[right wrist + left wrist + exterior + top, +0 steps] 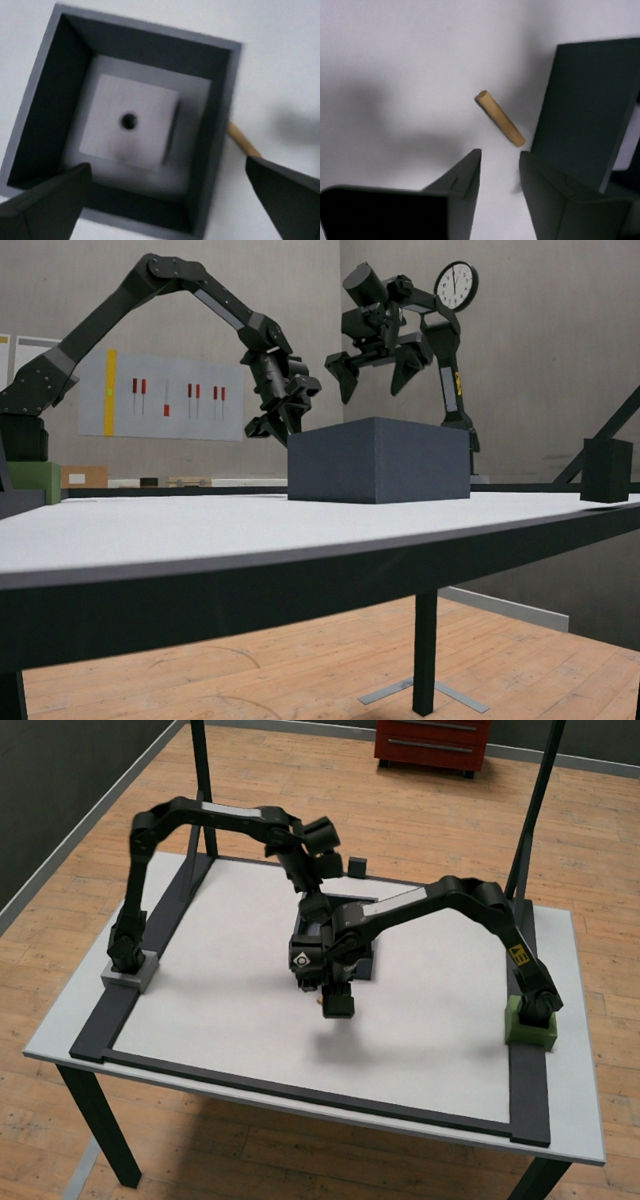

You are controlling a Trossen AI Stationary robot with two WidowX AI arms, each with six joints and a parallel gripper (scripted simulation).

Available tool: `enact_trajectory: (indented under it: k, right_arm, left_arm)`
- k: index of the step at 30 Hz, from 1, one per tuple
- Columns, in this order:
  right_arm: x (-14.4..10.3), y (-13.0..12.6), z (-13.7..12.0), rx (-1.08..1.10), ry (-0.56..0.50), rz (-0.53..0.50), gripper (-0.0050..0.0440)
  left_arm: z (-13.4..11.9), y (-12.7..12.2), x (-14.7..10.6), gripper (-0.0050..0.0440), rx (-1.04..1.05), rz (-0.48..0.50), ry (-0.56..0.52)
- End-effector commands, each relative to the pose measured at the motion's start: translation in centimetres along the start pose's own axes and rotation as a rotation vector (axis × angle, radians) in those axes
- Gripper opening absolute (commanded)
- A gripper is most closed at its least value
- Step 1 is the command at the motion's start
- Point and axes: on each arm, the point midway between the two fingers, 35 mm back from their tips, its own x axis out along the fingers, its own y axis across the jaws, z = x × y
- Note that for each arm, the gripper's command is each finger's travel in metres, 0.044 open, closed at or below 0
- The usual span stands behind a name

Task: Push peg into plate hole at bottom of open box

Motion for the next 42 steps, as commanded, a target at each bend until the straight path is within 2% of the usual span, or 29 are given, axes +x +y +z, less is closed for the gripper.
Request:
enact_trajectory:
  k: [1, 3, 5, 6, 11, 20, 22, 27, 32, 36, 42]
  right_arm:
    - [-4.9, -2.1, -0.6, 0.037, -0.097, -0.016, 0.044]
    - [-6.6, -3.0, -1.3, 0.057, -0.126, -0.025, 0.044]
    - [-6.6, -3.0, -1.3, 0.057, -0.126, -0.025, 0.044]
    - [-7.5, -3.5, -1.9, 0.07, -0.144, -0.032, 0.044]
    - [-12.4, -6.0, -5.3, 0.137, -0.244, -0.074, 0.044]
    - [-17.4, -8.0, -11.9, 0.233, -0.387, -0.158, 0.044]
    - [-17.4, -8.0, -11.9, 0.233, -0.387, -0.158, 0.044]
    - [-19.5, -8.2, -15.6, 0.274, -0.483, -0.216, 0.044]
    - [-20.3, -8.1, -18.3, 0.302, -0.55, -0.264, 0.044]
    - [-20.4, -8.0, -19.4, 0.313, -0.577, -0.285, 0.044]
    - [-20.5, -8.0, -19.7, 0.316, -0.584, -0.291, 0.044]
  left_arm:
    - [0.9, 0.1, -0.7, 0.011, -0.202, -0.034, 0.005]
    - [1.0, 0.3, -0.7, 0.011, -0.283, -0.045, 0.014]
    - [1.0, 0.3, -0.7, 0.011, -0.283, -0.045, 0.014]
    - [1.1, 0.4, -0.7, 0.011, -0.33, -0.051, 0.02]
    - [1.5, 0.8, -0.7, 0.011, -0.538, -0.075, 0.048]
    - [1.6, 1.1, -0.6, 0.011, -0.651, -0.087, 0.067]
    - [1.6, 1.1, -0.6, 0.011, -0.651, -0.087, 0.067]
    - [1.7, 1.0, -0.7, 0.011, -0.655, -0.088, 0.066]
    - [1.6, 1.1, -0.6, 0.011, -0.658, -0.087, 0.068]
    - [1.6, 1.1, -0.6, 0.011, -0.658, -0.087, 0.068]
    - [1.5, 0.9, -1.0, 0.011, -0.649, -0.085, 0.061]
